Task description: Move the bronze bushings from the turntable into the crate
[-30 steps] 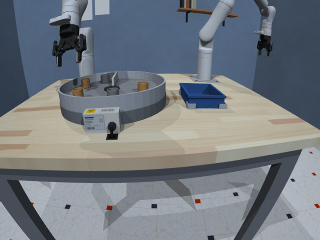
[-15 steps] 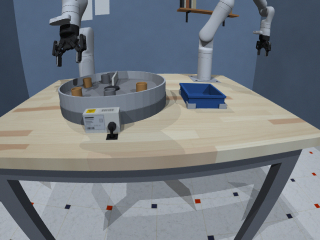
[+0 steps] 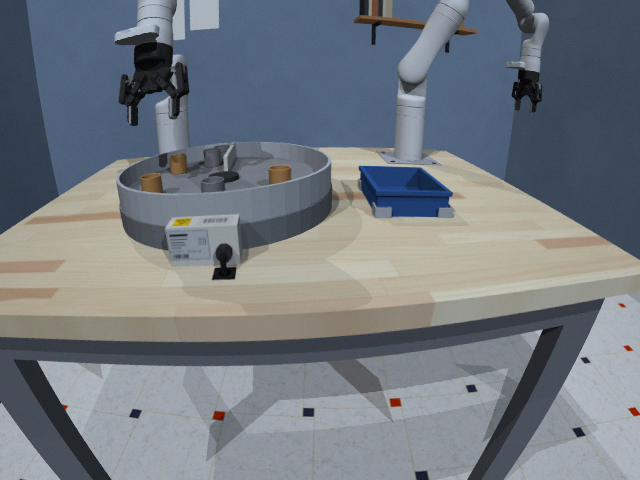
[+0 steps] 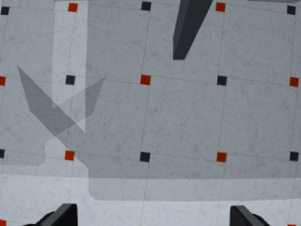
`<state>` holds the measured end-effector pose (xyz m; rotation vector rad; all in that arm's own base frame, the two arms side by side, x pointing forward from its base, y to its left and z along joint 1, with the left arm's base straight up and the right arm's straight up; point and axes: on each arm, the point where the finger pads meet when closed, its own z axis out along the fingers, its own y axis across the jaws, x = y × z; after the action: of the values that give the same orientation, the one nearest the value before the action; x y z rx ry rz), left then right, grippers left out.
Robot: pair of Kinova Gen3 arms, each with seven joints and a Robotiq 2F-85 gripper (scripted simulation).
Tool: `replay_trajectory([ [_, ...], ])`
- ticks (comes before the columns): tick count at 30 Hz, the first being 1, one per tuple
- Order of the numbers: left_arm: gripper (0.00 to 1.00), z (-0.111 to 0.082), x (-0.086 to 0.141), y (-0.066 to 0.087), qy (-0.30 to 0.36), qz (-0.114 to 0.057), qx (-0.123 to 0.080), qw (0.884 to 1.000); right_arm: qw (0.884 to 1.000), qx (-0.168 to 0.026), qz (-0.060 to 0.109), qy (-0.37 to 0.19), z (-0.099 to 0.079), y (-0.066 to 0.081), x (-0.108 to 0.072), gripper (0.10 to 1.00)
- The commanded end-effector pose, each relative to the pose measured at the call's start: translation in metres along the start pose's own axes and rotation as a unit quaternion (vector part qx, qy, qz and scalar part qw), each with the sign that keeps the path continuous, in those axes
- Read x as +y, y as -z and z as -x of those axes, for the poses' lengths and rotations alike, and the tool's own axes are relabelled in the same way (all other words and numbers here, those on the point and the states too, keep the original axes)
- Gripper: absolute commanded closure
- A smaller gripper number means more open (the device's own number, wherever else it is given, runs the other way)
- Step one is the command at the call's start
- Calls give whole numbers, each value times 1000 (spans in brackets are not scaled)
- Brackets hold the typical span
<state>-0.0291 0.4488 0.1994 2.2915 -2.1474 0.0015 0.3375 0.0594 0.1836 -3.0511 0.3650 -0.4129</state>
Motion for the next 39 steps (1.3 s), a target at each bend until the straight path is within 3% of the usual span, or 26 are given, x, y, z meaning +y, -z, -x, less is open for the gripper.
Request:
replay_trajectory([
  [1,1,0,0,1,0,0,-1,1000,999,-28,4,22,27,17,-18,99],
  [6,1,0,0,1,0,0,-1,1000,996,-69,9,57,70,41,-39,99],
  [8,1,0,0,1,0,0,-1,1000,996,-69,9,57,70,41,-39,99],
  [13,1,0,0,1,0,0,-1,1000,989,-111,16,98,117,67,-54,99],
  [17,1,0,0,1,0,0,-1,1000,985,-129,19,116,138,79,-59,99],
  [36,1,0,0,1,0,0,-1,1000,984,-133,20,120,142,81,-59,99],
  [37,1,0,0,1,0,0,-1,1000,984,-133,20,120,142,81,-59,893],
  [39,1,0,0,1,0,0,-1,1000,984,-133,20,120,142,81,-59,893],
])
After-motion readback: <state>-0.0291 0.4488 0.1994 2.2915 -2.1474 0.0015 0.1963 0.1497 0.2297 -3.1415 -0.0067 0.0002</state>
